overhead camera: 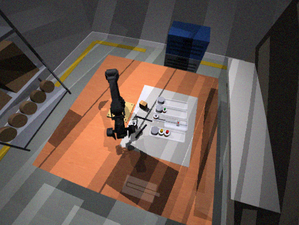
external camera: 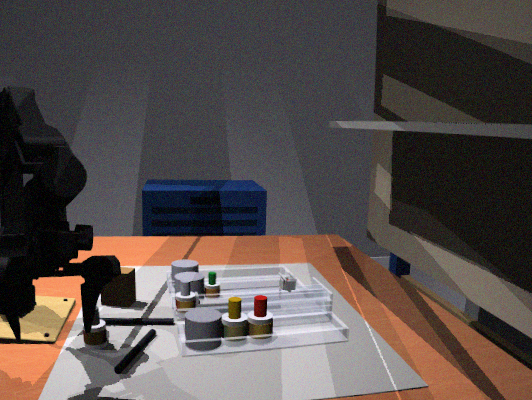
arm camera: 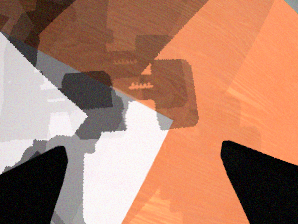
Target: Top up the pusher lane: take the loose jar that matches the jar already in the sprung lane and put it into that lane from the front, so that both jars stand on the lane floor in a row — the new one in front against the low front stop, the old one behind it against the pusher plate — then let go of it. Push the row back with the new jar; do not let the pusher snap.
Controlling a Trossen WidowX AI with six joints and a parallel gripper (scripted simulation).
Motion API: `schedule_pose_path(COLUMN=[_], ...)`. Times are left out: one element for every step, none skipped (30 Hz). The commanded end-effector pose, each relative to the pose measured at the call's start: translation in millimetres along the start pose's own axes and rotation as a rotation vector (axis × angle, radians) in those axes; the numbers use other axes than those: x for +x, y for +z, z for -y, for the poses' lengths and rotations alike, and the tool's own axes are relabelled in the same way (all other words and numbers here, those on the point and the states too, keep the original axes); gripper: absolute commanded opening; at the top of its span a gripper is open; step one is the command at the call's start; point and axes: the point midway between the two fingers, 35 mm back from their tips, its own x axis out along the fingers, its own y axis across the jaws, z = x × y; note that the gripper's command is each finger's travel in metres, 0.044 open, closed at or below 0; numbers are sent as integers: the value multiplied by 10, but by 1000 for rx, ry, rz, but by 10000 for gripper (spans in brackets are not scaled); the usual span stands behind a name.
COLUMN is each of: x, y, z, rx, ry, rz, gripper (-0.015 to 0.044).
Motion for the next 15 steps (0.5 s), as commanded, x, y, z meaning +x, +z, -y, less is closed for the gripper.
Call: schedule_pose_path(x=[-346, -403, -463, -525, -589, -656, -720, -761, -775, -775, -775, -775, -775, -775, -775], y=[-402, -471, -541, -612, -683, -754, -810, -846, -857, -857, -857, -857, -857, -857, -857], z=[-557, -615, -669, -718, -761, -800, -851, -881, -890, -890, -890, -890, -890, -890, -890], rx=[-528, -602, -676, -749, -822, -895, -968, -1014, -1029, -1029, -1029, -1029, -1029, -1029, -1029], ry=[164, 188, 214, 240, 266, 293, 320, 338, 344, 344, 344, 344, 344, 344, 344], rz=[-181, -205, -229, -253, -276, -298, -320, -334, -338, -338, -338, -338, -338, -338, -338], gripper=[440, 440, 440, 440, 440, 440, 440, 440, 440, 440, 440, 440, 440, 440, 440])
